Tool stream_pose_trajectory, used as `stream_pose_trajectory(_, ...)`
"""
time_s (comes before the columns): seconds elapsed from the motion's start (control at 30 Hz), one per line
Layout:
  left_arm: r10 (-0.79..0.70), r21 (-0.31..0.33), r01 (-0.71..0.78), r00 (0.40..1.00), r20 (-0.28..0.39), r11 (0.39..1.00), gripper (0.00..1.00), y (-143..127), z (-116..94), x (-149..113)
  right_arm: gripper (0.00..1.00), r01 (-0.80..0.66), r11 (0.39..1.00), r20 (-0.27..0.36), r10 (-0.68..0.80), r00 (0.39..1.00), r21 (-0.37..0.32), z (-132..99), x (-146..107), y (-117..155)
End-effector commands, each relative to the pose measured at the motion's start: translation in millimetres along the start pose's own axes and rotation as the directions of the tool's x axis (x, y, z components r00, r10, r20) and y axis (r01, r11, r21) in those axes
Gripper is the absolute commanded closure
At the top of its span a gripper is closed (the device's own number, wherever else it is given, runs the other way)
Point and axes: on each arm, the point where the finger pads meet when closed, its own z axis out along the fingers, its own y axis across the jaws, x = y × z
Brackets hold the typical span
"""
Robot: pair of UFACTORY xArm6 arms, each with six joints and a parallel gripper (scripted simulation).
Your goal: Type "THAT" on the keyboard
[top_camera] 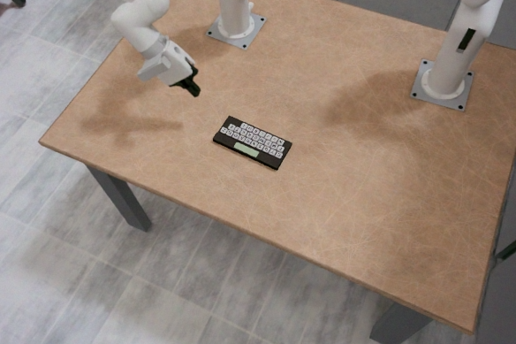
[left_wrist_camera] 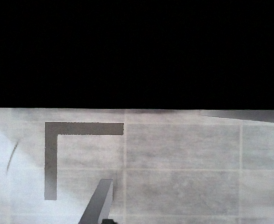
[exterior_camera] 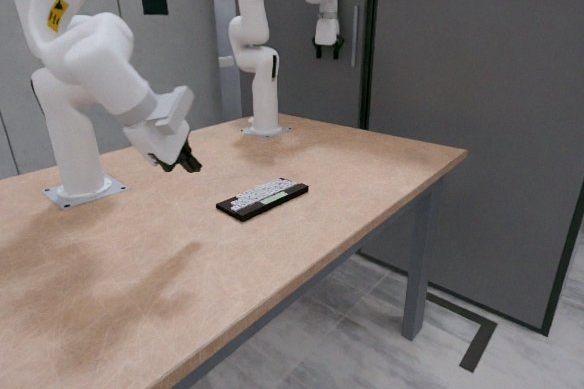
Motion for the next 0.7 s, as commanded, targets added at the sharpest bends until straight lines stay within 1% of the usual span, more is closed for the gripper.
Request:
stream_pose_trajectory(0.0,0.0,0.0,0.0,1.0,-0.004,1.0,0.0,0.0,-1.7,1.0,1.0,-0.094,0.995,0.123,0.095,0.988,-0.016,15.2,9.6,-16.1)
stream_pose_trajectory(0.03,0.0,0.0,0.0,1.0,-0.004,1.0,0.0,0.0,-1.7,1.0,1.0,-0.094,0.995,0.123,0.095,0.988,-0.016,15.2,9.6,-16.1)
stream_pose_trajectory(0.07,0.0,0.0,0.0,1.0,-0.004,1.0,0.0,0.0,-1.7,1.0,1.0,-0.13,0.991,0.165,0.134,0.977,-0.035,21.6,12.0,-22.2)
stream_pose_trajectory(0.1,0.0,0.0,0.0,1.0,-0.004,1.0,0.0,0.0,-1.7,1.0,1.0,-0.13,0.991,0.165,0.134,0.977,-0.035,21.6,12.0,-22.2)
stream_pose_trajectory(0.13,0.0,0.0,0.0,1.0,-0.004,1.0,0.0,0.0,-1.7,1.0,1.0,-0.163,0.985,0.204,0.172,0.964,-0.06,27.8,14.2,-28.0)
stream_pose_trajectory(0.17,0.0,0.0,0.0,1.0,-0.004,1.0,0.0,0.0,-1.7,1.0,1.0,-0.163,0.985,0.204,0.172,0.964,-0.06,27.8,14.2,-28.0)
stream_pose_trajectory(0.2,0.0,0.0,0.0,1.0,-0.004,1.0,0.0,0.0,-1.7,1.0,1.0,-0.195,0.977,0.239,0.211,0.948,-0.089,33.8,16.1,-33.6)
stream_pose_trajectory(0.23,0.0,0.0,0.0,1.0,-0.004,1.0,0.0,0.0,-1.7,1.0,1.0,-0.195,0.977,0.239,0.211,0.948,-0.089,33.8,16.1,-33.6)
stream_pose_trajectory(0.27,0.0,0.0,0.0,1.0,-0.004,1.0,0.0,0.0,-1.7,1.0,1.0,-0.223,0.967,0.269,0.249,0.931,-0.122,39.7,17.8,-38.8)
stream_pose_trajectory(0.3,0.0,0.0,0.0,1.0,-0.004,1.0,0.0,0.0,-1.7,1.0,1.0,-0.223,0.967,0.269,0.249,0.931,-0.122,39.7,17.8,-38.8)
stream_pose_trajectory(0.33,0.0,0.0,0.0,1.0,-0.004,1.0,0.0,0.0,-1.7,1.0,1.0,-0.248,0.956,0.294,0.286,0.912,-0.158,45.3,19.4,-43.8)
stream_pose_trajectory(0.4,0.0,0.0,0.0,1.0,-0.004,1.0,0.0,0.0,-1.7,1.0,1.0,-0.248,0.956,0.294,0.286,0.912,-0.158,45.3,19.4,-43.8)
stream_pose_trajectory(0.47,0.0,0.0,0.0,1.0,-0.004,1.0,0.0,0.0,-1.7,1.0,1.0,-0.29,0.928,0.329,0.356,0.875,-0.233,55.8,22.1,-52.9)
stream_pose_trajectory(0.5,0.0,0.0,0.0,1.0,-0.004,1.0,0.0,0.0,-1.7,1.0,1.0,-0.29,0.928,0.329,0.356,0.875,-0.233,55.8,22.1,-52.9)
stream_pose_trajectory(0.53,0.0,0.0,0.0,1.0,-0.004,1.0,0.0,0.0,-1.7,1.0,1.0,-0.306,0.912,0.34,0.388,0.856,-0.272,60.7,23.3,-56.9)
stream_pose_trajectory(0.57,0.0,0.0,0.0,1.0,-0.004,1.0,0.0,0.0,-1.7,1.0,1.0,-0.306,0.912,0.34,0.388,0.856,-0.272,60.7,23.3,-56.9)
stream_pose_trajectory(0.6,0.0,0.0,0.0,1.0,-0.004,1.0,0.0,0.0,-1.7,1.0,1.0,-0.32,0.896,0.346,0.419,0.839,-0.309,65.2,24.4,-60.7)
stream_pose_trajectory(0.63,0.0,0.0,0.0,1.0,-0.004,1.0,0.0,0.0,-1.7,1.0,1.0,-0.32,0.896,0.346,0.419,0.839,-0.309,65.2,24.4,-60.7)
stream_pose_trajectory(0.67,0.0,0.0,0.0,1.0,-0.004,1.0,0.0,0.0,-1.7,1.0,1.0,-0.331,0.878,0.349,0.447,0.823,-0.345,69.4,25.4,-64.2)
